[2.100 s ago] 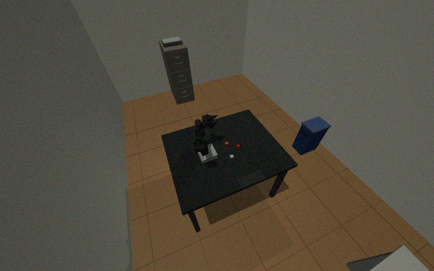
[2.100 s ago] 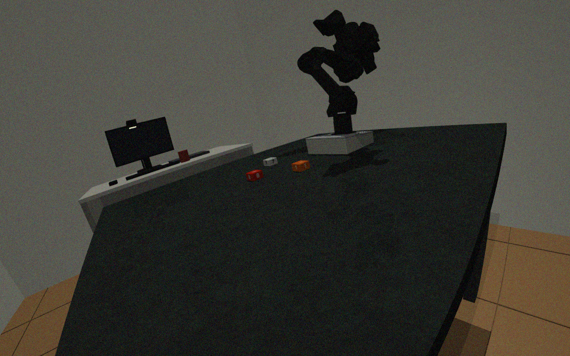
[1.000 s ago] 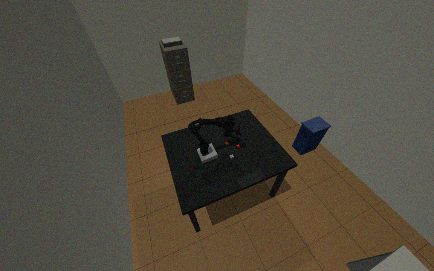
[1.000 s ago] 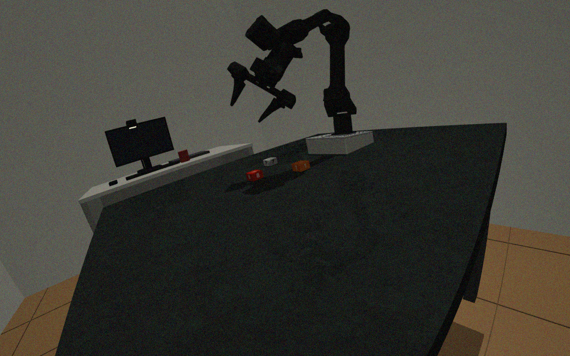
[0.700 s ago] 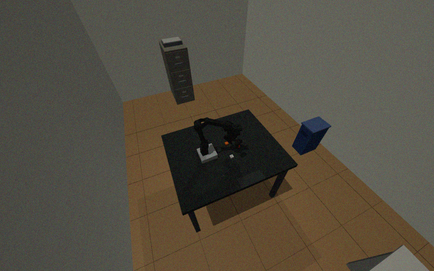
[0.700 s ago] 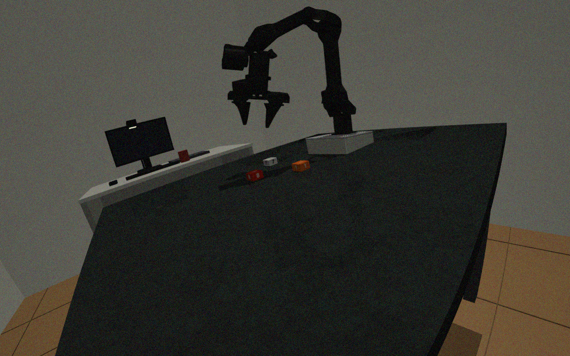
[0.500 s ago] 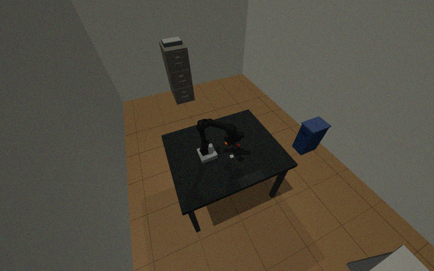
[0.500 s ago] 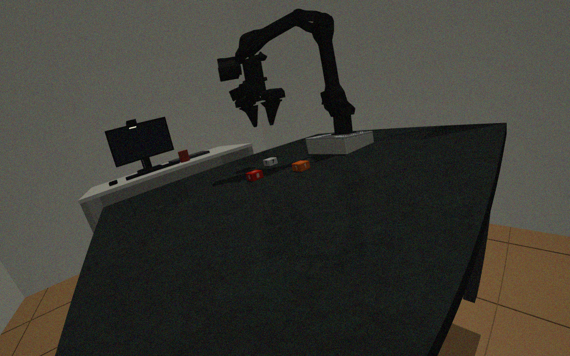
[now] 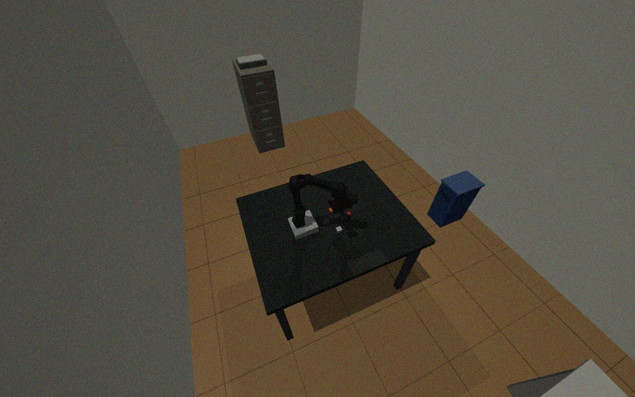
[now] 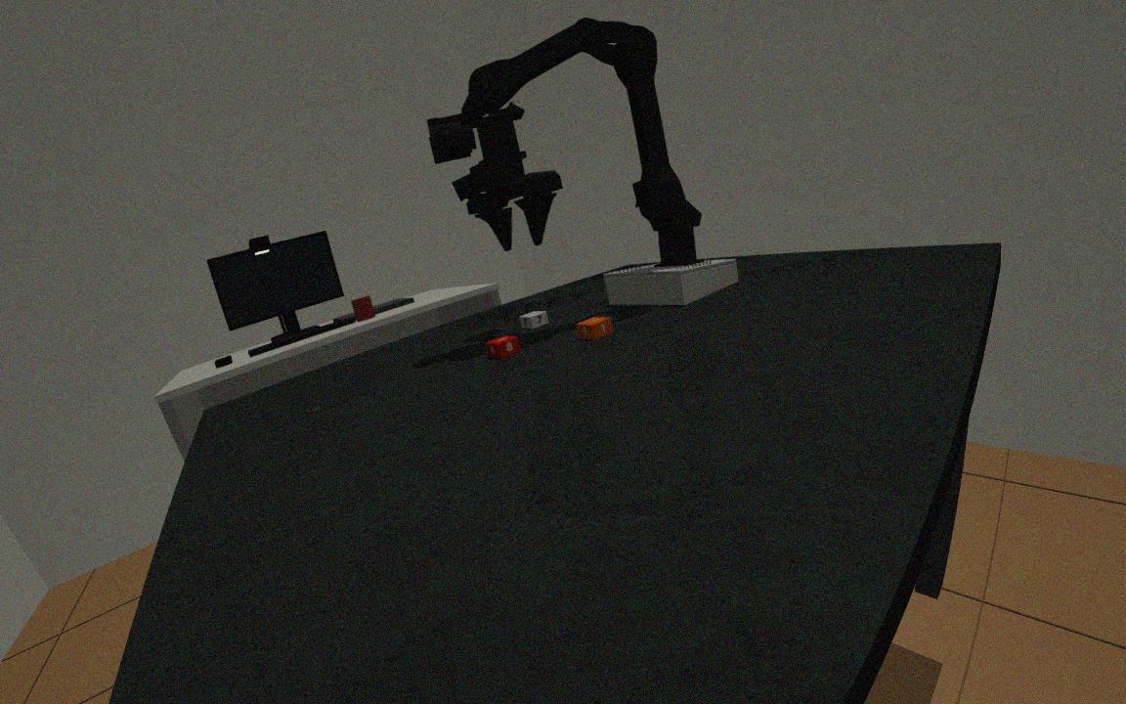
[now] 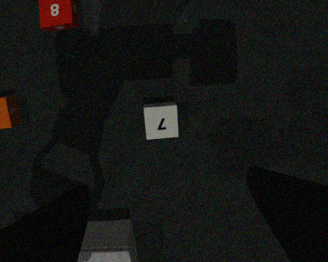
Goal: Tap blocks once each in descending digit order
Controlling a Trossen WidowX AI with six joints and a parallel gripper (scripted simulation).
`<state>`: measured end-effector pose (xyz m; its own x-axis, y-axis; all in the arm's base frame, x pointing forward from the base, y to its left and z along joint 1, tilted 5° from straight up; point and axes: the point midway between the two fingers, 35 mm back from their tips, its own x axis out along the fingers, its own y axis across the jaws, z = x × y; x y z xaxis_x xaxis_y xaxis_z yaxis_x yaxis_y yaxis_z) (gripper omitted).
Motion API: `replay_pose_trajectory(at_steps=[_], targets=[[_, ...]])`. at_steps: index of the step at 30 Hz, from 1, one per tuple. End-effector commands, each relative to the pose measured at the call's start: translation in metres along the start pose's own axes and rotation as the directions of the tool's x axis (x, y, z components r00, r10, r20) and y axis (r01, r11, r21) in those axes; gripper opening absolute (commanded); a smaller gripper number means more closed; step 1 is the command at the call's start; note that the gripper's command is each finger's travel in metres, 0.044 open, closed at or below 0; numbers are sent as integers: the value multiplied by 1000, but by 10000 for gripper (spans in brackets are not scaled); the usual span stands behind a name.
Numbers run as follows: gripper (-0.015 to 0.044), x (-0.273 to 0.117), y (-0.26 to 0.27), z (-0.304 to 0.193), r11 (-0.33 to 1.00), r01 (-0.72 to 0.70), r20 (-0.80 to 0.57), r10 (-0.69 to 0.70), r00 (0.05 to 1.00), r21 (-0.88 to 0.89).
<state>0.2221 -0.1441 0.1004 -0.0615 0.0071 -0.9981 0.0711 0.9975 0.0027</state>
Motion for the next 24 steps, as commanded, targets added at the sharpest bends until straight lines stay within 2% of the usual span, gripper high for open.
replay_pose_trajectory(at_steps=[1, 8, 14, 20, 24], targets=[[400, 0, 1, 0, 1000, -5, 0, 5, 1000, 6], [400, 0, 8, 4, 1000, -6, 1, 6, 1000, 6], [400, -2, 80, 27, 1000, -11, 6, 11, 1000, 6], [400, -2, 155, 29, 1000, -17, 3, 17, 1000, 5], [400, -2, 164, 28, 1000, -18, 2, 18, 1000, 5]])
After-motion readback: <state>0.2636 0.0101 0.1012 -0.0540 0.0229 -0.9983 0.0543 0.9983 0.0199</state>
